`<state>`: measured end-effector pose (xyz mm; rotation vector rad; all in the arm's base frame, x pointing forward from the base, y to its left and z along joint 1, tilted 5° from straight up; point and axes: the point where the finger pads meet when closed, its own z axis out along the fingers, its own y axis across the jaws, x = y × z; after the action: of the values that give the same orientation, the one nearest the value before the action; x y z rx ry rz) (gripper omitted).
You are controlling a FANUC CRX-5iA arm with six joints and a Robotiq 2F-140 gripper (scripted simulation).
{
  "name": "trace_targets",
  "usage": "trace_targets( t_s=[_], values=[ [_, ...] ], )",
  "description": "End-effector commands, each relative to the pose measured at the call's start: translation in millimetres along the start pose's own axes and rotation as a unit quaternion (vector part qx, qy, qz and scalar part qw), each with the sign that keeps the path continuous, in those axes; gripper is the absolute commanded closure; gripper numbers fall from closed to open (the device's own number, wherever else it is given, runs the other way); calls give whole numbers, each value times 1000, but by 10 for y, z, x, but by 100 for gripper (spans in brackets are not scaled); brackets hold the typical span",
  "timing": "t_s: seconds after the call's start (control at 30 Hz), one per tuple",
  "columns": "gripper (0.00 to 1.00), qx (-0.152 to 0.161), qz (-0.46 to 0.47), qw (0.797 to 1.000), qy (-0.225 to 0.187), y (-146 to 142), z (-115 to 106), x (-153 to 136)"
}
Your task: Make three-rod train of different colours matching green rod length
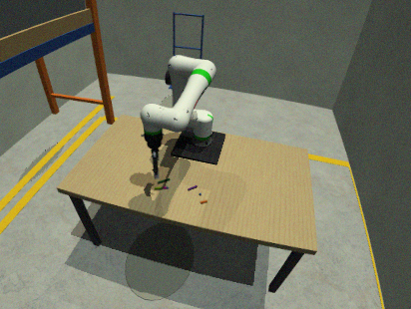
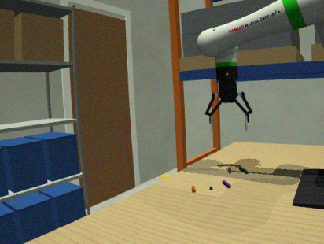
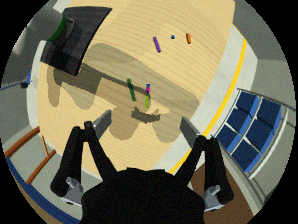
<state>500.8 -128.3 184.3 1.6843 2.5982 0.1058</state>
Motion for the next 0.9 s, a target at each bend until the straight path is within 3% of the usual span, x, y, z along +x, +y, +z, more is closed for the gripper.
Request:
trace_targets(
  t_s=[0.0,0.87],
  values=[
    [0,0,0,1000,0,2,-143,-1],
    [0,0,0,1000,0,2,-207,-1]
  ],
)
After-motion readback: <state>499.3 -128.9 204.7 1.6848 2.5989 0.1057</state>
